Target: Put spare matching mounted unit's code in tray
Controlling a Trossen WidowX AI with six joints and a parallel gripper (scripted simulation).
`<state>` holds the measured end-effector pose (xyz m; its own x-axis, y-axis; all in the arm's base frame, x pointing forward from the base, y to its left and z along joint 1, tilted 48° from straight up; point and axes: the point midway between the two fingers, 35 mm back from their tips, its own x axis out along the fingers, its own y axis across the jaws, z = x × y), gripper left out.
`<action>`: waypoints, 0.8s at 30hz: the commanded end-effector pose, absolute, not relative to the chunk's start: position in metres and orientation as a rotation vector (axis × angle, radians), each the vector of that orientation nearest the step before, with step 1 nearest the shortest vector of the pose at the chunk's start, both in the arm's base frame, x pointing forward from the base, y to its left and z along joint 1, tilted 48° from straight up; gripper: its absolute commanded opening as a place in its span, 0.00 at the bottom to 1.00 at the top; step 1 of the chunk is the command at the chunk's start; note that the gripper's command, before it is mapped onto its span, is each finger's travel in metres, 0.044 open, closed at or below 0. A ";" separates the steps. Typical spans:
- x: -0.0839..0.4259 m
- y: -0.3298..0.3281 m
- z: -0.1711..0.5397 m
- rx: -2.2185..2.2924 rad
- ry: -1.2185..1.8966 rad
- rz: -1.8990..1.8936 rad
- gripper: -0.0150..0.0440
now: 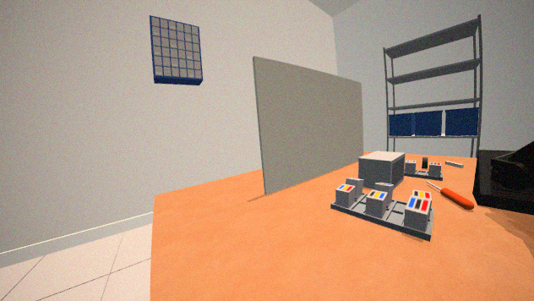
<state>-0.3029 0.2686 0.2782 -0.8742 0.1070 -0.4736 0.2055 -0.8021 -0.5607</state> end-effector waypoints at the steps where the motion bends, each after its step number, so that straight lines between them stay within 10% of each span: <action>1: -0.272 0.299 0.298 0.823 1.147 -2.918 1.00; 24: -0.008 0.388 0.415 1.398 1.498 -3.597 1.00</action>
<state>-0.0475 0.3826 0.4118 -0.4665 0.8714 -0.1518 -0.4710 -0.3900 -0.7912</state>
